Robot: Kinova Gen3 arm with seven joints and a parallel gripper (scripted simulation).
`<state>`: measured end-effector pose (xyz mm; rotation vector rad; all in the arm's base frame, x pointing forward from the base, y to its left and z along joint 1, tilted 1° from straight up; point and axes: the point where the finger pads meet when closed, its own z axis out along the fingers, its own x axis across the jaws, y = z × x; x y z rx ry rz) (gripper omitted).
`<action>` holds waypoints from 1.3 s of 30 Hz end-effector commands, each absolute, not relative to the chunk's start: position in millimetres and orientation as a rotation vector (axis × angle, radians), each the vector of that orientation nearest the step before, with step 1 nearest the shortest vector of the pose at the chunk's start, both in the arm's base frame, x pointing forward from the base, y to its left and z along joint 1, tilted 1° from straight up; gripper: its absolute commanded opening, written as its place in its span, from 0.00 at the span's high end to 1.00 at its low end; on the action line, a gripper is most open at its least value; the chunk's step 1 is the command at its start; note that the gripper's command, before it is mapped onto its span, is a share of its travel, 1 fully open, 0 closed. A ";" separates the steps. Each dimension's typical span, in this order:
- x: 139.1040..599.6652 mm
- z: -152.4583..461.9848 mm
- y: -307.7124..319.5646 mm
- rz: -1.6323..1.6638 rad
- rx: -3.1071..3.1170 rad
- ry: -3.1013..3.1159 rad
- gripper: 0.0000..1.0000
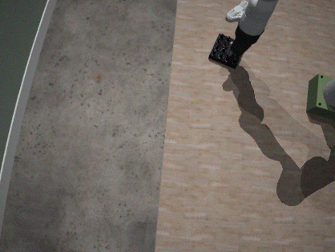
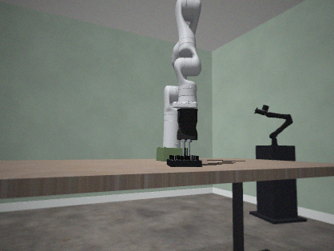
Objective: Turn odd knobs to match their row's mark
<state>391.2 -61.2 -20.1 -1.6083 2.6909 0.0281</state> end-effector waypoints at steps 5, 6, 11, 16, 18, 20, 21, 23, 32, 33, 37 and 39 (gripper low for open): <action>388.2 -21.4 -62.9 0.033 -1.776 2.581 0.70; 388.2 -21.4 -62.9 0.032 -1.796 2.567 0.70; 388.5 -21.3 -63.0 0.032 -1.851 2.527 0.70; 388.5 -21.3 -63.0 0.031 -1.926 2.469 0.70; 388.5 -21.3 -63.0 0.031 -1.951 2.450 0.70; 388.5 -21.3 -63.0 0.031 -1.972 2.432 0.70; 388.6 -21.3 -63.0 0.031 -1.982 2.424 0.70; 388.6 -21.3 -63.0 0.030 -1.999 2.410 0.70; 388.6 -21.3 -63.0 0.030 -2.038 2.377 0.70; 388.6 -21.3 -63.0 0.030 -2.041 2.374 0.70; 388.6 -21.3 -63.1 0.030 -2.049 2.366 0.70; 388.6 -21.3 -63.1 0.030 -2.051 2.365 0.70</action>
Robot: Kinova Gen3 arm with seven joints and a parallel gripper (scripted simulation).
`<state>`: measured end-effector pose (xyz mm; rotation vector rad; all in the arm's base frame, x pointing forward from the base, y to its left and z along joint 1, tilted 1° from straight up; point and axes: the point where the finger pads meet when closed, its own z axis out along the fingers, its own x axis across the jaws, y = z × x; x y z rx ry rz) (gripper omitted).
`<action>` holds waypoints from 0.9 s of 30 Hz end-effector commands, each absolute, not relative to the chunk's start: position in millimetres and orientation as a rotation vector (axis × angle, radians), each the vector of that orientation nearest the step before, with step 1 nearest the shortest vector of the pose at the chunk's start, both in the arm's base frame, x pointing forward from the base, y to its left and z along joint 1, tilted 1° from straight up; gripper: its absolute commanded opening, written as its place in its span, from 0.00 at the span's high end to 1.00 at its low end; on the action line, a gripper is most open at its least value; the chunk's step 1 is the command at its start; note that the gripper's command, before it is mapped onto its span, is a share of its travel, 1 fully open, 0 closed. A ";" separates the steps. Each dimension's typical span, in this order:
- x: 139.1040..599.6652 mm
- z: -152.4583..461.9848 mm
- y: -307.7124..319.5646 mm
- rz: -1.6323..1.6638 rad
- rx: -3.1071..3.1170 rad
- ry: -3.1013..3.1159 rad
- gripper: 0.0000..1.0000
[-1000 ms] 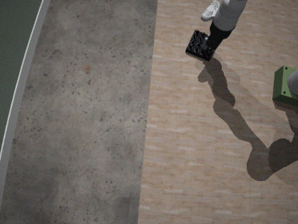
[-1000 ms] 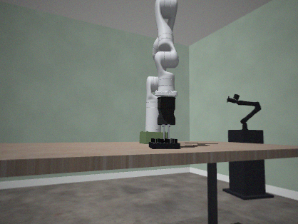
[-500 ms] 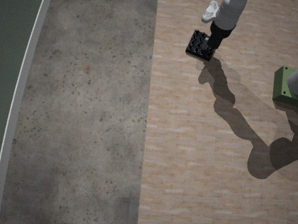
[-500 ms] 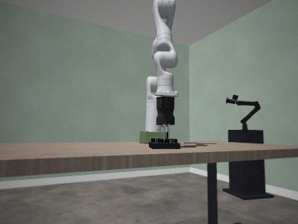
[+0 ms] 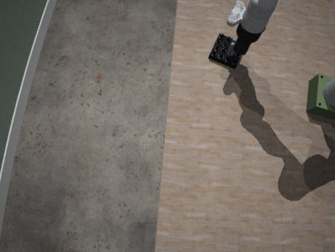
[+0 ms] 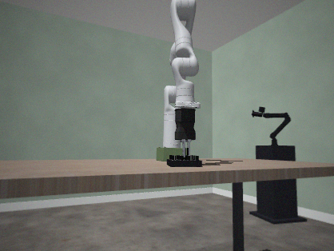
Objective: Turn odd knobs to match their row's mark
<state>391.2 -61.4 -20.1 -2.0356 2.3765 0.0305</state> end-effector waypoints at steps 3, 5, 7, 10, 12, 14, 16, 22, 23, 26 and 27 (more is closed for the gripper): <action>388.6 -21.3 -63.1 0.030 -2.052 2.364 0.70; 388.6 -21.3 -63.1 0.030 -2.052 2.364 0.70; 388.6 -21.3 -63.1 0.030 -2.053 2.364 0.70; 388.6 -21.3 -63.1 0.030 -2.053 2.364 0.70; 388.6 -21.3 -63.1 0.030 -2.053 2.364 0.70; 388.6 -21.3 -63.1 0.030 -2.053 2.364 0.70; 388.6 -21.3 -63.1 0.030 -2.053 2.364 0.70; 389.9 -21.0 -63.3 0.027 -2.052 2.362 0.54; 390.0 -21.0 -63.3 0.027 -2.052 2.362 0.54; 390.0 -21.0 -63.3 0.027 -2.052 2.362 0.54; 390.0 -21.0 -63.3 0.027 -2.052 2.362 0.54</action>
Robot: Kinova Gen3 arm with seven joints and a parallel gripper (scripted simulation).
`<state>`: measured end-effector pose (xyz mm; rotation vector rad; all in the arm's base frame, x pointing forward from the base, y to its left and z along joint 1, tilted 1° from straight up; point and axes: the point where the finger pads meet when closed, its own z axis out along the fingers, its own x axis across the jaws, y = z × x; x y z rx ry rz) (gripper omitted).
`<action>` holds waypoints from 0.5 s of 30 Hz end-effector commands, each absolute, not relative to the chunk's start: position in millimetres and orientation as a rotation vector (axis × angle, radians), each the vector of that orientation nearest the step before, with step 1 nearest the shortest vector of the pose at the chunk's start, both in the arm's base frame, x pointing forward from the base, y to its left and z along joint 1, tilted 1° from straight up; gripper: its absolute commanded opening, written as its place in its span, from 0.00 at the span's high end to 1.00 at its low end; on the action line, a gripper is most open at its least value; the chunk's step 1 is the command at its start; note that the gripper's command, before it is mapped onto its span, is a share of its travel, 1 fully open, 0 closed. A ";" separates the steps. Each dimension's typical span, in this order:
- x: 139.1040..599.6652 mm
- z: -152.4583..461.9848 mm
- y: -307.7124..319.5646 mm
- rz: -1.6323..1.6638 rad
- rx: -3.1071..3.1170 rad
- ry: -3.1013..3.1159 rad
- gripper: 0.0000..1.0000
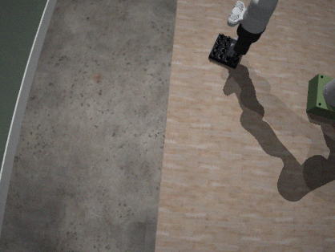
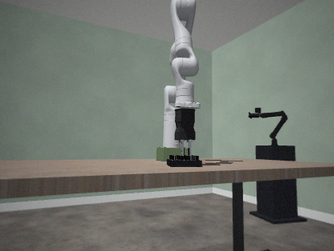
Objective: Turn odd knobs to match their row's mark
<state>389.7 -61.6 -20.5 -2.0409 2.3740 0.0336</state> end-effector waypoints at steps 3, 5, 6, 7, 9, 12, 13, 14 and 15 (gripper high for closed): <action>390.0 -21.0 -63.3 0.027 -2.052 2.362 0.54; 390.0 -21.0 -63.3 0.027 -2.052 2.362 0.54; 390.0 -21.0 -63.3 0.027 -2.052 2.362 0.54; 390.0 -21.0 -63.3 0.027 -2.052 2.362 0.54; 390.0 -21.0 -63.3 0.027 -2.052 2.362 0.54; 390.0 -21.0 -63.3 0.027 -2.052 2.362 0.54; 390.0 -20.8 -63.3 0.027 -2.052 2.362 0.54; 390.1 -20.4 -63.3 0.027 -2.052 2.362 0.54; 390.2 -19.6 -63.3 0.027 -2.052 2.362 0.54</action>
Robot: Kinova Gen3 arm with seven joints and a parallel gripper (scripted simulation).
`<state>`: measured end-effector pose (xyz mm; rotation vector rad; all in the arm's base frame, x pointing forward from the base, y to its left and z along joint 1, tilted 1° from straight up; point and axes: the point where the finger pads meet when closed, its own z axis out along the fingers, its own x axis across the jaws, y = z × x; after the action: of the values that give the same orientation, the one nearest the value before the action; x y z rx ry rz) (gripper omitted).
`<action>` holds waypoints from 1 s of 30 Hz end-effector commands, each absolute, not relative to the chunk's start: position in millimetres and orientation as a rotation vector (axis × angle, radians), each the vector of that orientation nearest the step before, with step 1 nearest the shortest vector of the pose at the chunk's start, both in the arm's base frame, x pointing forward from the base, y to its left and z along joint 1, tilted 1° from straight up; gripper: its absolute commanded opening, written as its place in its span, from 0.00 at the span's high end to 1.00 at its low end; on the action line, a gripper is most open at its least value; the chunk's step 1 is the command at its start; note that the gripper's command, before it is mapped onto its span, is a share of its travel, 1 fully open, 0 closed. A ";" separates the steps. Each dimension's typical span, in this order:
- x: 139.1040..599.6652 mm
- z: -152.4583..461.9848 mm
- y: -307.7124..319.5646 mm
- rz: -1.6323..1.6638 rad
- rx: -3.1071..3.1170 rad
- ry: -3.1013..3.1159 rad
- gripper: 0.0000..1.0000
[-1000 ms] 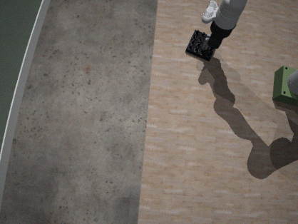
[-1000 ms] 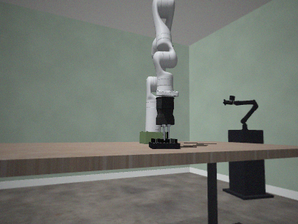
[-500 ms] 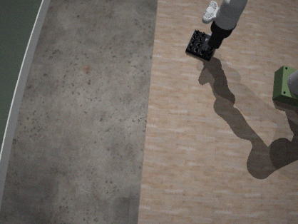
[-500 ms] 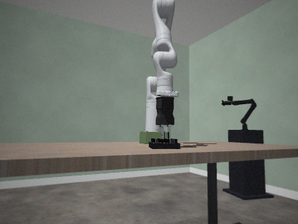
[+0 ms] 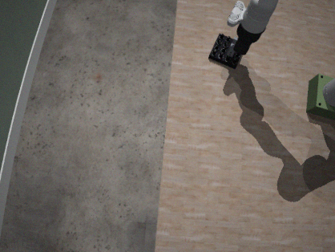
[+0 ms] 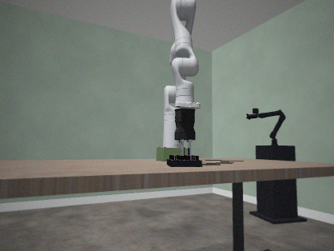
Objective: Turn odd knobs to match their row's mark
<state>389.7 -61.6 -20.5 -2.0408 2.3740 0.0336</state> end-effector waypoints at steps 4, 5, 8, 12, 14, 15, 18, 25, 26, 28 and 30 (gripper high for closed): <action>390.3 -13.0 -63.4 0.027 -2.052 2.362 0.54; 390.3 -10.5 -63.4 0.027 -2.052 2.362 0.54; 391.3 -0.5 -63.5 0.023 -2.050 2.360 0.54; 391.1 7.8 -63.6 0.024 -2.051 2.360 0.54; 390.3 9.2 -63.7 0.027 -2.052 2.362 0.54; 390.3 11.4 -63.8 0.027 -2.052 2.362 0.54; 390.3 15.8 -63.8 0.027 -2.052 2.361 0.54; 390.3 17.2 -63.8 0.027 -2.052 2.361 0.54; 390.3 17.2 -63.8 0.027 -2.052 2.361 0.54; 390.3 17.2 -63.8 0.027 -2.052 2.361 0.54; 390.3 17.2 -63.8 0.027 -2.052 2.361 0.54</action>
<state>389.6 -61.7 15.0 -2.0399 2.3700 0.0291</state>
